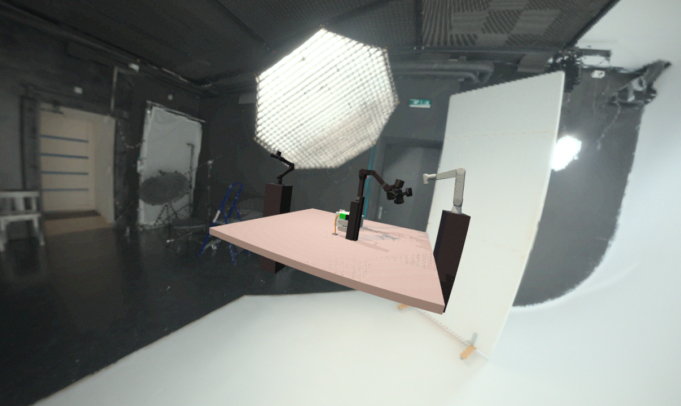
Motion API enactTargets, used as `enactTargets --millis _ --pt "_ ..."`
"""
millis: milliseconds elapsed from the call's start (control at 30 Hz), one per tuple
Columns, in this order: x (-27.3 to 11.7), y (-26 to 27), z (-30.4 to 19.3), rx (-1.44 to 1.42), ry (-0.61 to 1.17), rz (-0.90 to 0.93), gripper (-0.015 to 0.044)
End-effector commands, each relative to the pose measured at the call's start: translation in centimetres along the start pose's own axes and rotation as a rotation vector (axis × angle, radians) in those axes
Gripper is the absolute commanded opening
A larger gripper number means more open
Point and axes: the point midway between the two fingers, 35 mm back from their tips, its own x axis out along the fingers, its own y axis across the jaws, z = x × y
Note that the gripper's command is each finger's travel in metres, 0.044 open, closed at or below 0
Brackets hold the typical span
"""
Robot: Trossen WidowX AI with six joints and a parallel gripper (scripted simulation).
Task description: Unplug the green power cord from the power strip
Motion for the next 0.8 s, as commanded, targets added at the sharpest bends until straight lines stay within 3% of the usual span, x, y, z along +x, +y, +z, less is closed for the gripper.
enactTargets --millis 0,267,400,633,767 --pt "0.0 0.0 0.0 0.002 0.000 0.000 0.0374" --pt "1.8 0.9 -0.4 0.129 -0.007 0.029 0.0164" --pt "3.9 2.3 -1.0 0.290 -0.012 0.067 0.0160" --pt "10.9 9.1 -3.6 0.928 0.017 0.238 0.0160" --pt "12.7 12.0 -4.5 1.154 0.050 0.303 0.0160"
